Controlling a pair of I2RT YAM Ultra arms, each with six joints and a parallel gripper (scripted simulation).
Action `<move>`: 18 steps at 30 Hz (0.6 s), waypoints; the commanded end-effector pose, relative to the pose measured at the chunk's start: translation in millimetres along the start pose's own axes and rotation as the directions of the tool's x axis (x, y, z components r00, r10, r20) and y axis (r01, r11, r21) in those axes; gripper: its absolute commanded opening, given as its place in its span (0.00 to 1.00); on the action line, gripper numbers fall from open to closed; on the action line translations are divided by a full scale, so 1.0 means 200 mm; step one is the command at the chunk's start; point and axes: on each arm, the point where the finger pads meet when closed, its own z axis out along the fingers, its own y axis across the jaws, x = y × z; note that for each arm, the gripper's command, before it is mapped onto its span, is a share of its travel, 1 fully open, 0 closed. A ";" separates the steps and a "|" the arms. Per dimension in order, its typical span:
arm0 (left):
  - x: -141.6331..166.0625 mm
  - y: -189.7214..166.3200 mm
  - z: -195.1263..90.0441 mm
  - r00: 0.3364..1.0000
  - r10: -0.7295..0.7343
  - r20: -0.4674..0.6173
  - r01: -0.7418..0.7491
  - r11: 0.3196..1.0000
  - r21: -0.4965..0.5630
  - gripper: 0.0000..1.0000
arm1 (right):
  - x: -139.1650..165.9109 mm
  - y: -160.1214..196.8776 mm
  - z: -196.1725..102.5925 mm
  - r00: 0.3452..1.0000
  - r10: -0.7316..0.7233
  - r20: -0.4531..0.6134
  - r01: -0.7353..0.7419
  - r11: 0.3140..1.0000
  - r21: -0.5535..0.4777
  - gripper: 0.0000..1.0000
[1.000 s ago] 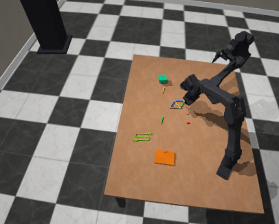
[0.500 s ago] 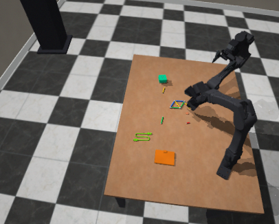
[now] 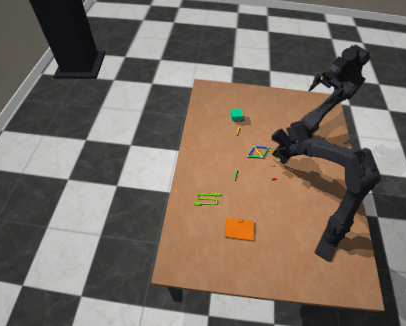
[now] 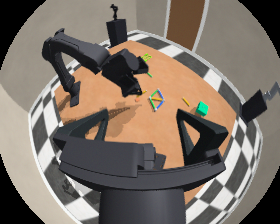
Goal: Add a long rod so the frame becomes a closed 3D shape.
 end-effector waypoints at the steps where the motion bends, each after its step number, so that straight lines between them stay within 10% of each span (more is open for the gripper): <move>1: -0.08 -0.03 -0.04 0.991 -0.058 0.123 0.056 0.998 0.019 0.00 | 0.00 0.00 -0.01 1.000 0.001 -0.006 -0.001 1.000 0.003 1.00; 18: -0.07 -0.03 -0.04 0.945 -0.175 0.275 0.170 0.985 0.043 0.00 | 0.00 0.00 -0.01 1.000 0.001 -0.006 -0.001 1.000 0.003 1.00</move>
